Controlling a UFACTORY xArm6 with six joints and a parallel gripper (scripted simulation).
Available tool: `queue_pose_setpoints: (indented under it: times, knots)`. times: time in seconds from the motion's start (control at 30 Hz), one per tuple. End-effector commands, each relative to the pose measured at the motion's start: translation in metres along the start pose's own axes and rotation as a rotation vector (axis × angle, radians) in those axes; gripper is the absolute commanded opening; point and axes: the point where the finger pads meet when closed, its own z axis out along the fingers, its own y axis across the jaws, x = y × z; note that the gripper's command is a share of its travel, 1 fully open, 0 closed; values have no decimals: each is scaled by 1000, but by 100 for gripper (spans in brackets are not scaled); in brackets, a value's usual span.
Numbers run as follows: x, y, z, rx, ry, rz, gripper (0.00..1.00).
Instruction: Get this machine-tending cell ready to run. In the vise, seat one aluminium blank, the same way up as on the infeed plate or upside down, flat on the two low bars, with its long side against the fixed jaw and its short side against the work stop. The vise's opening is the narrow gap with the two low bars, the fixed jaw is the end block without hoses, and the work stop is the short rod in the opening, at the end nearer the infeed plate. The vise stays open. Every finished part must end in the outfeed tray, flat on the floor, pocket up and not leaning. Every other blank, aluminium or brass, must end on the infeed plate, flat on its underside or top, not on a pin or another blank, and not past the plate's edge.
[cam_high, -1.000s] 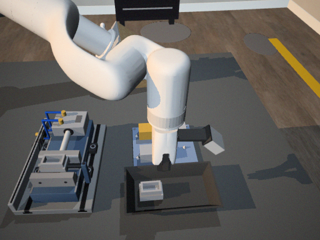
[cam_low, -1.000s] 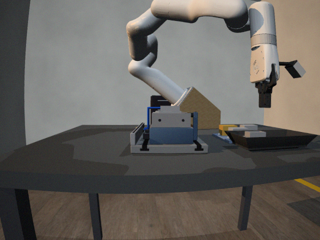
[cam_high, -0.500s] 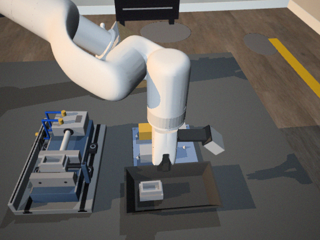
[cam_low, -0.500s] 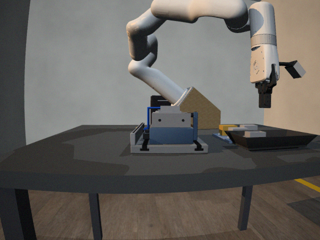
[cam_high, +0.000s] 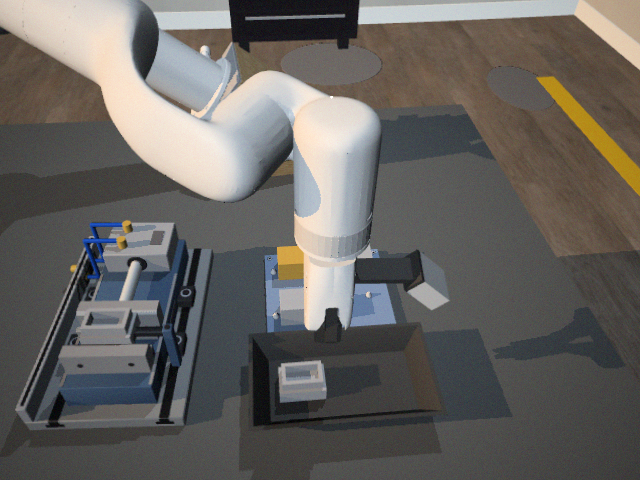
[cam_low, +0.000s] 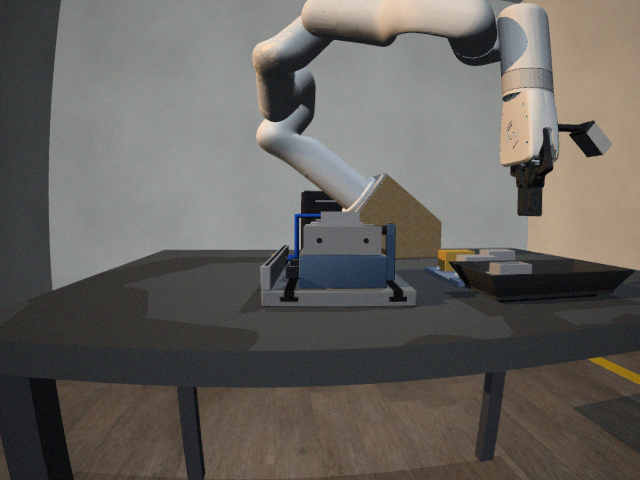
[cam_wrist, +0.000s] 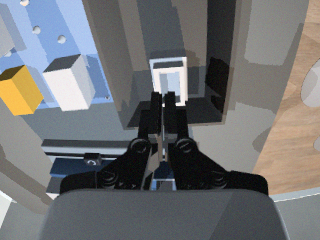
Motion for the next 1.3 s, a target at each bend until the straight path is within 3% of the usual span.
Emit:
queue_pose_setpoints:
  times: [0.0,0.4,0.73,1.27]
  knots:
    - [0,1,-2,-3,2,1,0]
    - [0,1,-4,-3,2,1,0]
    - [0,1,-15,-3,2,1,0]
    - [0,1,-52,-3,2,1,0]
